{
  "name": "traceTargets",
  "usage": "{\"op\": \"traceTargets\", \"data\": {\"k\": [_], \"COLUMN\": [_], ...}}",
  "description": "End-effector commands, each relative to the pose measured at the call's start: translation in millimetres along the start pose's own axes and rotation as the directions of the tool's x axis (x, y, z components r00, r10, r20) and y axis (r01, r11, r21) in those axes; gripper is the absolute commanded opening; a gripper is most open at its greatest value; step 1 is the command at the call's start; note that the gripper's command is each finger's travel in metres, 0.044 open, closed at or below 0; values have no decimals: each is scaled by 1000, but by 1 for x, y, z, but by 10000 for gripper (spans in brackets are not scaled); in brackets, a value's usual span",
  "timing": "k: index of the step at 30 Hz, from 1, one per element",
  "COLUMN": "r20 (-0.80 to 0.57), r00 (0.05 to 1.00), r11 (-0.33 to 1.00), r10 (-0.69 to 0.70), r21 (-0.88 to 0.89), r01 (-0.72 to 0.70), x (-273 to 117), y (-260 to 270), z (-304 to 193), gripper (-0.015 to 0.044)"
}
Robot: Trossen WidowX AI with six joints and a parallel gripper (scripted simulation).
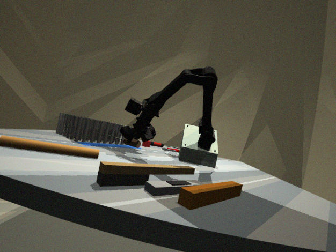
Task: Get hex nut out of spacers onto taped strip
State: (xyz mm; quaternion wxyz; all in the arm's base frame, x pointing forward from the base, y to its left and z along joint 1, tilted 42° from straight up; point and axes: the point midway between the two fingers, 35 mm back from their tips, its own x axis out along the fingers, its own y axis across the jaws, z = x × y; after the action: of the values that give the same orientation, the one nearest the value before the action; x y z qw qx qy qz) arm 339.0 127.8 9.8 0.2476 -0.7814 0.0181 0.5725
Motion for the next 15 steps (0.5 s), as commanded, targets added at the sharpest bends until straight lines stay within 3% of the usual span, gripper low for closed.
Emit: {"op": "traceTargets", "data": {"k": [1, 15], "r20": [-5, -6], "r00": [1000, 1000], "r11": [1000, 1000], "r10": [-5, -5], "r21": [-5, -5], "r01": [5, 5], "x": [2, 7], "y": [-2, -2], "z": [-5, -13], "gripper": [0, 0]}}
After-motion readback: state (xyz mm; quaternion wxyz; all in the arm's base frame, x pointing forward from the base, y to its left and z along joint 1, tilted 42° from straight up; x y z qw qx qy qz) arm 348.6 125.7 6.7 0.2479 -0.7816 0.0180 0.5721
